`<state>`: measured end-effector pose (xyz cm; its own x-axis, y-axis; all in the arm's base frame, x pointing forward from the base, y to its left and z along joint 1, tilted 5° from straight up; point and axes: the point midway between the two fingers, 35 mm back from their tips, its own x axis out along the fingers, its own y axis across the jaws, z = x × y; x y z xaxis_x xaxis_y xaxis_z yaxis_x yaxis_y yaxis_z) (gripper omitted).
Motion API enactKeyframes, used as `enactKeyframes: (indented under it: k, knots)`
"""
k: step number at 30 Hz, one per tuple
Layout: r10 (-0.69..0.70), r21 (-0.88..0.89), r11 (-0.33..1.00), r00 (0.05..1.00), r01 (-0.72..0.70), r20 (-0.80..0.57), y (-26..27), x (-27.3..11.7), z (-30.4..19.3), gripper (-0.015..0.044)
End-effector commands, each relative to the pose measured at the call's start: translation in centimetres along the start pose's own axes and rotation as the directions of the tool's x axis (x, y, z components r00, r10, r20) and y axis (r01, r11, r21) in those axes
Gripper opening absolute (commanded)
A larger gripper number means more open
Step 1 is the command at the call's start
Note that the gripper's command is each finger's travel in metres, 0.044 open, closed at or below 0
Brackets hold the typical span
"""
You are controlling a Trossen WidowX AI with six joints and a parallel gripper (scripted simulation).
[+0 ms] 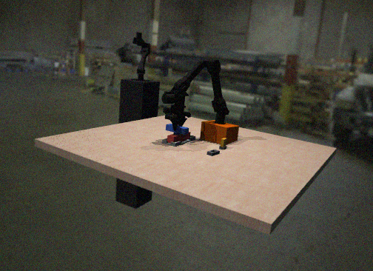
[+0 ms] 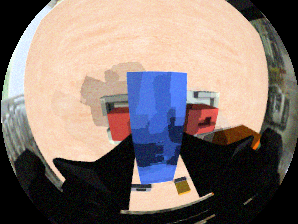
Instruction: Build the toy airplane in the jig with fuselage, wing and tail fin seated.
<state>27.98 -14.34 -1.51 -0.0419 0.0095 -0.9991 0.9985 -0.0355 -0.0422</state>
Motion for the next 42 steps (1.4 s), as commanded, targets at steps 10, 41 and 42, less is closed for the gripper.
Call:
enactKeyframes:
  k: [10,41,42]
  knots:
    - [-0.012,0.001,1.0,1.0,0.012,-0.002,-0.23,0.56,-0.05,0.0195]
    - [-0.008,0.0,1.0,1.0,0.008,-0.003,-0.17,0.41,-0.07,0.044]
    - [-0.008,0.0,1.0,1.0,0.008,-0.003,-0.17,0.41,-0.07,0.044]
